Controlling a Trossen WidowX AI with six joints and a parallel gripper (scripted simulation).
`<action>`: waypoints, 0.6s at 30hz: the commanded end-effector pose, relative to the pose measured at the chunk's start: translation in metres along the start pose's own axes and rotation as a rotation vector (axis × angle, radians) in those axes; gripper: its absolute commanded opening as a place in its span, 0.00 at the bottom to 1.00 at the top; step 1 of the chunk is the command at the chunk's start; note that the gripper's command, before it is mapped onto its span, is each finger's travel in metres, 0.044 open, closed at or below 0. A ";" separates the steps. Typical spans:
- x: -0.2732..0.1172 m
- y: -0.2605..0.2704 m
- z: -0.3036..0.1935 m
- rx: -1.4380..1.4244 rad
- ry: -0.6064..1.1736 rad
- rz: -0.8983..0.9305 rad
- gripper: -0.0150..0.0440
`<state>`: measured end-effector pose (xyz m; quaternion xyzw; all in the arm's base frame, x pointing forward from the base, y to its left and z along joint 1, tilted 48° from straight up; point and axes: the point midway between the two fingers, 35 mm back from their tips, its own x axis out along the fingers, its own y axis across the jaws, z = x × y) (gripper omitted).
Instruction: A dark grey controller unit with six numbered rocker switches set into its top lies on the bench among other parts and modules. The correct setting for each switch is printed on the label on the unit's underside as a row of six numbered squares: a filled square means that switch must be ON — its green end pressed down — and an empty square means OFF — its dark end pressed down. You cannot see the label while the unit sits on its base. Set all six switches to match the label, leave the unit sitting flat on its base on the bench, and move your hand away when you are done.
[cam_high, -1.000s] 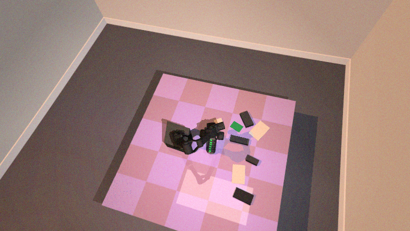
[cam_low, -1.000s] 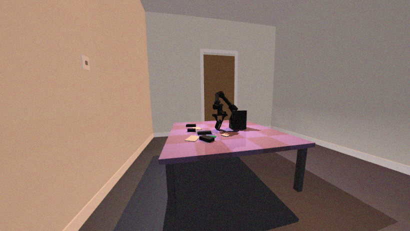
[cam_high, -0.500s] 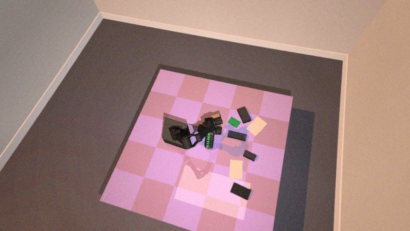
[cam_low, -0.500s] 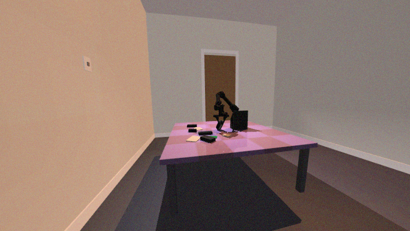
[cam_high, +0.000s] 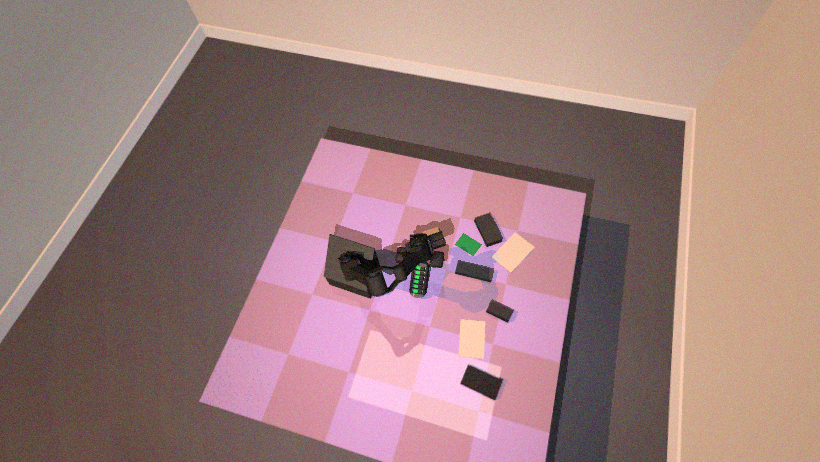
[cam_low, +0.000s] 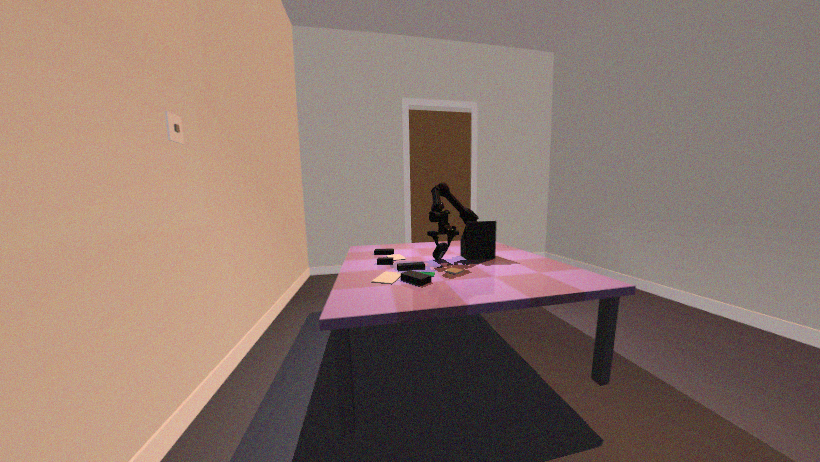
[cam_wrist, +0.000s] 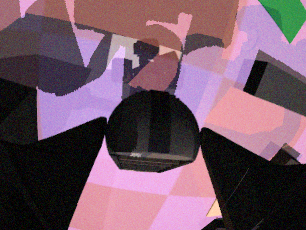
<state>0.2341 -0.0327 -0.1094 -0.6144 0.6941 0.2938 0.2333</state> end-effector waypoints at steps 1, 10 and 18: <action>0.006 0.002 -0.001 0.007 0.011 0.014 0.83; 0.011 0.002 0.004 0.007 0.011 0.014 0.83; 0.015 0.002 0.009 0.007 0.011 0.014 0.83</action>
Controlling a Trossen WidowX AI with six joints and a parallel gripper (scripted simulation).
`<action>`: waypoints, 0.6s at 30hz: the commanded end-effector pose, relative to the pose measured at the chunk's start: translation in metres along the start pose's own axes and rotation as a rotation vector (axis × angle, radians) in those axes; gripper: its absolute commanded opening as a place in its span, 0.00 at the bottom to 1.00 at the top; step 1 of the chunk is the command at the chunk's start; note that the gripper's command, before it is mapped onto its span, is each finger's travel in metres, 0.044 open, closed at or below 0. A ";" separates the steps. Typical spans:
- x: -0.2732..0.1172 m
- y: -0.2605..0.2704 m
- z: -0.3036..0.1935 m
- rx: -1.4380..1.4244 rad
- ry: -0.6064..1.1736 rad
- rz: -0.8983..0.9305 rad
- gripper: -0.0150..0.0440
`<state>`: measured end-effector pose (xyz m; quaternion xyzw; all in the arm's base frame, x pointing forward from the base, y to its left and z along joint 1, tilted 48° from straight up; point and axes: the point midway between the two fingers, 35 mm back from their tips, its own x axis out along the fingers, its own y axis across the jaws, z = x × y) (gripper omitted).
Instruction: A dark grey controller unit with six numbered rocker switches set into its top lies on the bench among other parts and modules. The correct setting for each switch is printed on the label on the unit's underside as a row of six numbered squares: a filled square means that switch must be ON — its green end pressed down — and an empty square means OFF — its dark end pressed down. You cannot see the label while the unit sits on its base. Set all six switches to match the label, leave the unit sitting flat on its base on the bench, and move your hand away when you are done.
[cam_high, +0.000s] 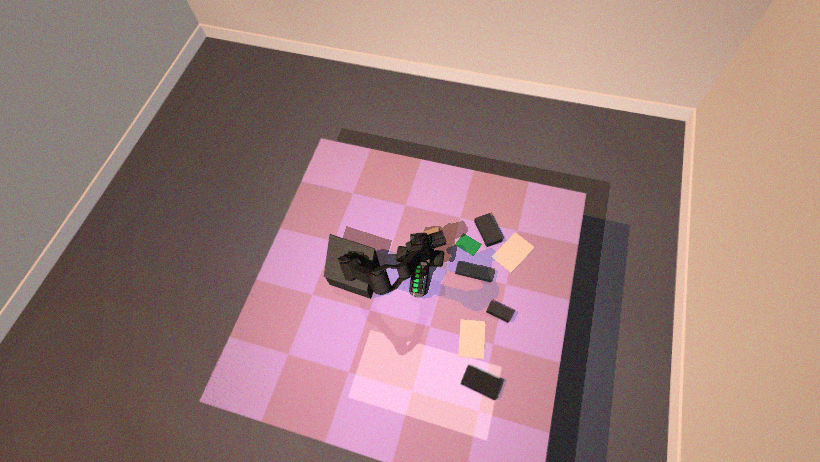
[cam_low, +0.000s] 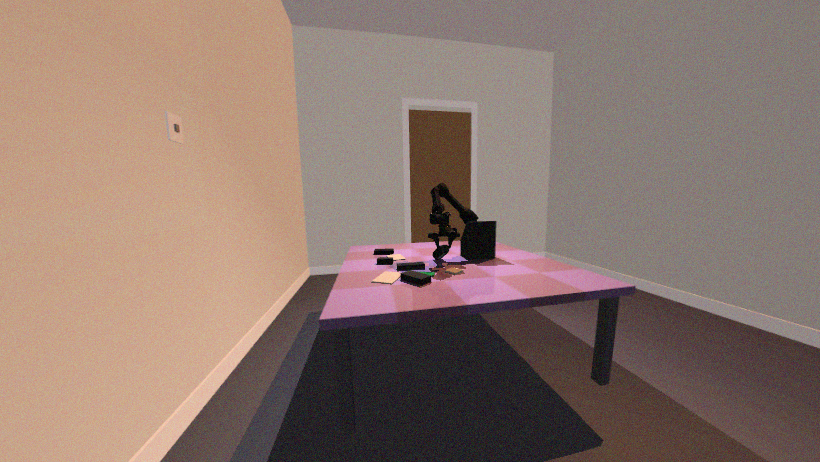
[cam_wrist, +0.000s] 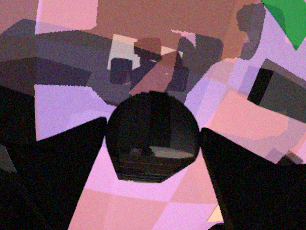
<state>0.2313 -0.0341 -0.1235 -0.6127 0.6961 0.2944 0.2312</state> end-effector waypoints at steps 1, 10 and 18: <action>0.005 0.001 0.000 0.008 0.009 0.008 0.83; 0.010 0.001 0.004 0.008 0.009 0.008 0.83; 0.015 0.001 0.008 0.008 0.009 0.008 0.83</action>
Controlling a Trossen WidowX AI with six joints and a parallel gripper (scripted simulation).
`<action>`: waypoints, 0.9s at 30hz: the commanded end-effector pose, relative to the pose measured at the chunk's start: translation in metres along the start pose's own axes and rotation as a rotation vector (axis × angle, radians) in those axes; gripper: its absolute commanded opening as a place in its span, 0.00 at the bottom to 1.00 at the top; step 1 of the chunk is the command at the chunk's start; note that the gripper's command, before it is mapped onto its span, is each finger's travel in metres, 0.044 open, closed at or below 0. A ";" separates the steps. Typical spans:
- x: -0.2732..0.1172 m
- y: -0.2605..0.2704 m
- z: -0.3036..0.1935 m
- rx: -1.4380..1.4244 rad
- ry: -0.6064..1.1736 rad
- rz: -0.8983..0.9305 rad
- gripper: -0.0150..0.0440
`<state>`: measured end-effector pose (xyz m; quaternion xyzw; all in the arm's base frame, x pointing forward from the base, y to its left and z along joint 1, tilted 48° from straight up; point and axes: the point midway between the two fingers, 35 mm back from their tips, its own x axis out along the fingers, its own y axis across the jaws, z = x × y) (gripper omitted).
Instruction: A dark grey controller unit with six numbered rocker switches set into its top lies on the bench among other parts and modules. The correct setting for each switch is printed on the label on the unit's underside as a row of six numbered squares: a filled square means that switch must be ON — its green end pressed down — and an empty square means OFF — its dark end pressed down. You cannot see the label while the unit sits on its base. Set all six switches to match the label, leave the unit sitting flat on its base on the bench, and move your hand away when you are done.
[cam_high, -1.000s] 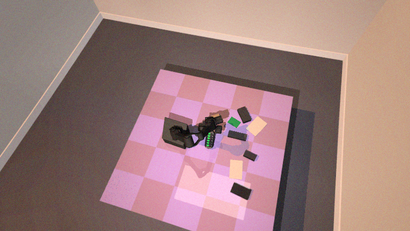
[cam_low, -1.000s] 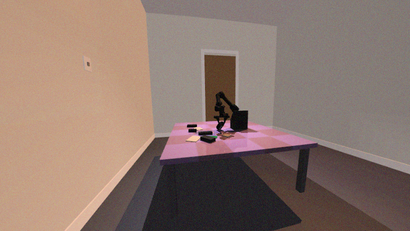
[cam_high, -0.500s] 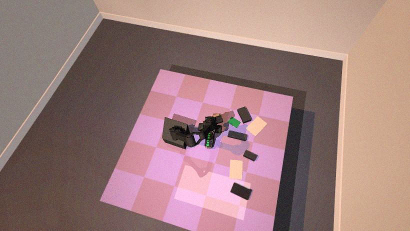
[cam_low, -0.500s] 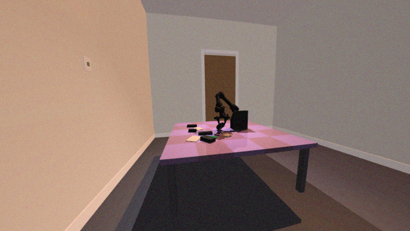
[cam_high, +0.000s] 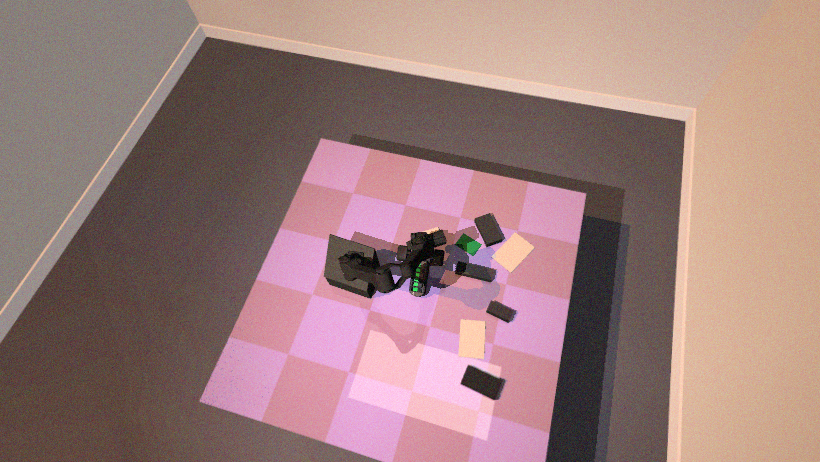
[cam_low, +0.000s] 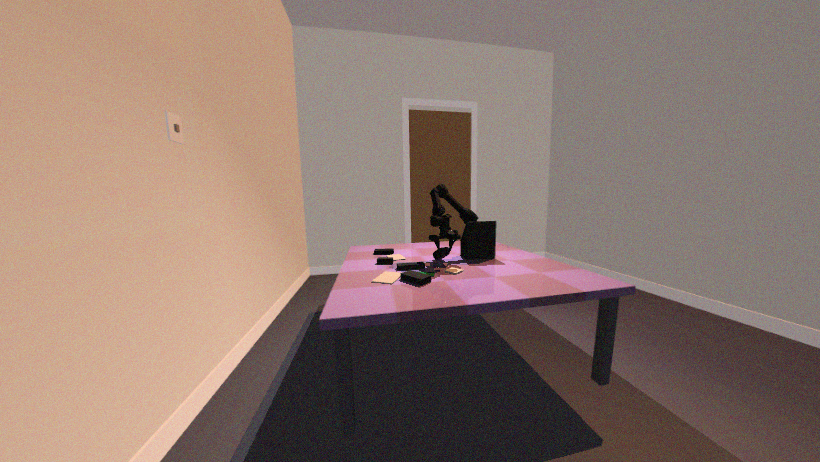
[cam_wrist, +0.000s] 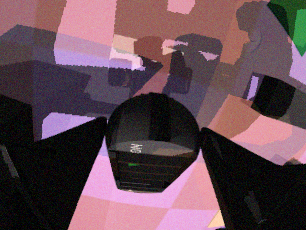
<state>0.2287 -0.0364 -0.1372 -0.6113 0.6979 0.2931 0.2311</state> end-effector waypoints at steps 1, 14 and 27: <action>0.004 0.000 0.000 0.005 0.007 0.004 0.83; 0.012 0.001 0.006 0.005 0.007 0.004 0.83; 0.021 0.001 0.011 0.005 0.007 0.004 0.83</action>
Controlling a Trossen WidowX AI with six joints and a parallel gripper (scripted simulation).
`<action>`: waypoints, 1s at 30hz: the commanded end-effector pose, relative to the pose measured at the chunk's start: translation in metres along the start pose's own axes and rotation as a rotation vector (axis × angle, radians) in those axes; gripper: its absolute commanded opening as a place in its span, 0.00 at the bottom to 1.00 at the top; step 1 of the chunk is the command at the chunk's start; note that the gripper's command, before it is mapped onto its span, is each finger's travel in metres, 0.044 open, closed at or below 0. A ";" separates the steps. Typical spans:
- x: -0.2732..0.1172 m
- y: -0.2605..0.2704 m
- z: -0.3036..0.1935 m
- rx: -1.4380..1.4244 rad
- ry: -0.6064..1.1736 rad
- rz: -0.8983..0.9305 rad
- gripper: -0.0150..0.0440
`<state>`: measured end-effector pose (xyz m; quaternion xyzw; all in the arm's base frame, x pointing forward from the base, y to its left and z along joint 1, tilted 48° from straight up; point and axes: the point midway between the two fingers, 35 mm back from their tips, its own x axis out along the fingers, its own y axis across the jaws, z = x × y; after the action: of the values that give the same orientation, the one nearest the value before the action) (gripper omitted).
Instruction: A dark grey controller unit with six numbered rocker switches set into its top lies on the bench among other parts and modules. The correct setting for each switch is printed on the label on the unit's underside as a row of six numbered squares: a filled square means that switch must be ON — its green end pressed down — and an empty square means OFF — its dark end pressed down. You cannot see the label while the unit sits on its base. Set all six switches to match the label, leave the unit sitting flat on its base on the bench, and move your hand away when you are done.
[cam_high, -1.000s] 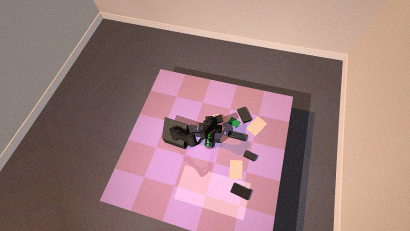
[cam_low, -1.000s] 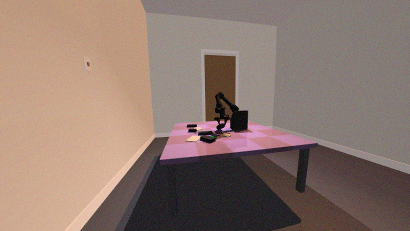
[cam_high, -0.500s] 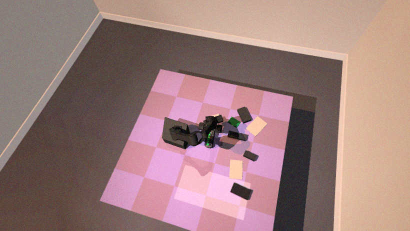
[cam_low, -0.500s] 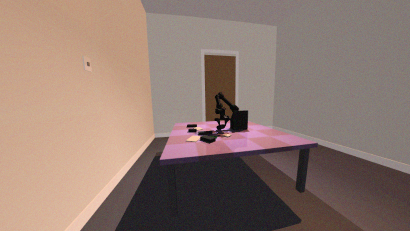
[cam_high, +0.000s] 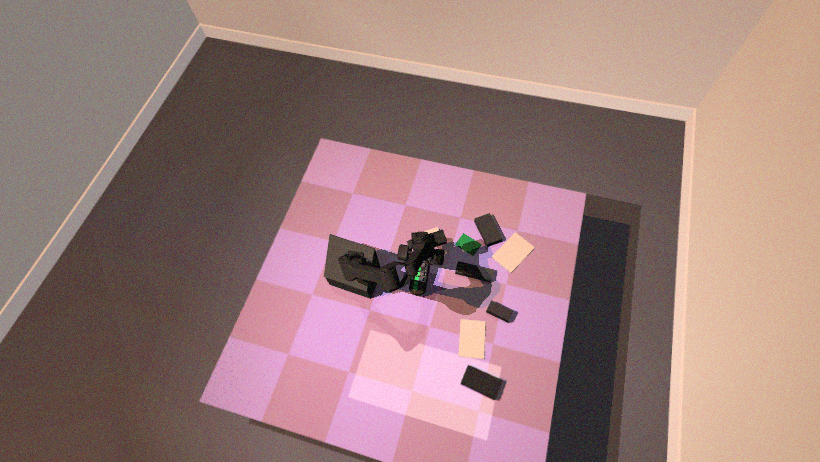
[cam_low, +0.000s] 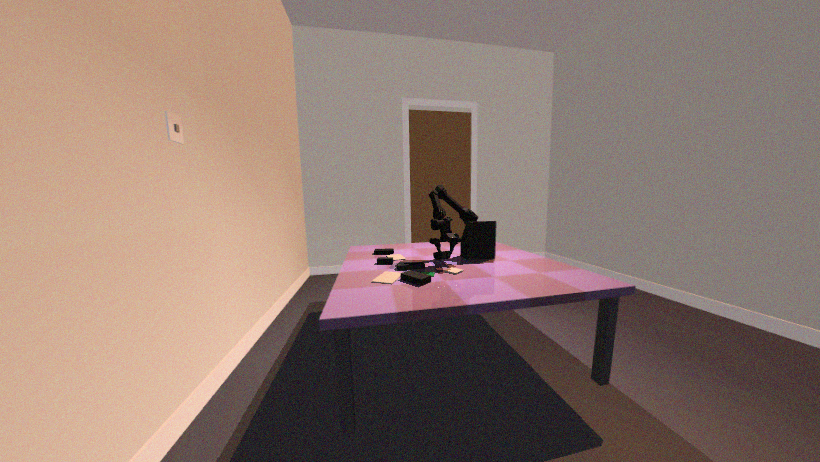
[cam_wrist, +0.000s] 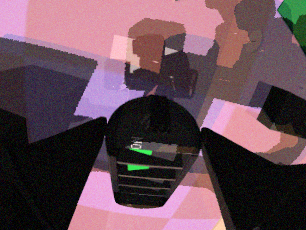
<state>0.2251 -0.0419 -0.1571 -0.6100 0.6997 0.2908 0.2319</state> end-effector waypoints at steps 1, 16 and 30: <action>0.004 0.000 0.000 -0.001 0.005 0.002 0.83; 0.014 0.000 0.005 -0.001 0.006 0.002 0.83; 0.024 0.000 0.005 -0.001 0.006 0.002 0.83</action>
<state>0.2221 -0.0529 -0.1764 -0.6089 0.7005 0.2902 0.2332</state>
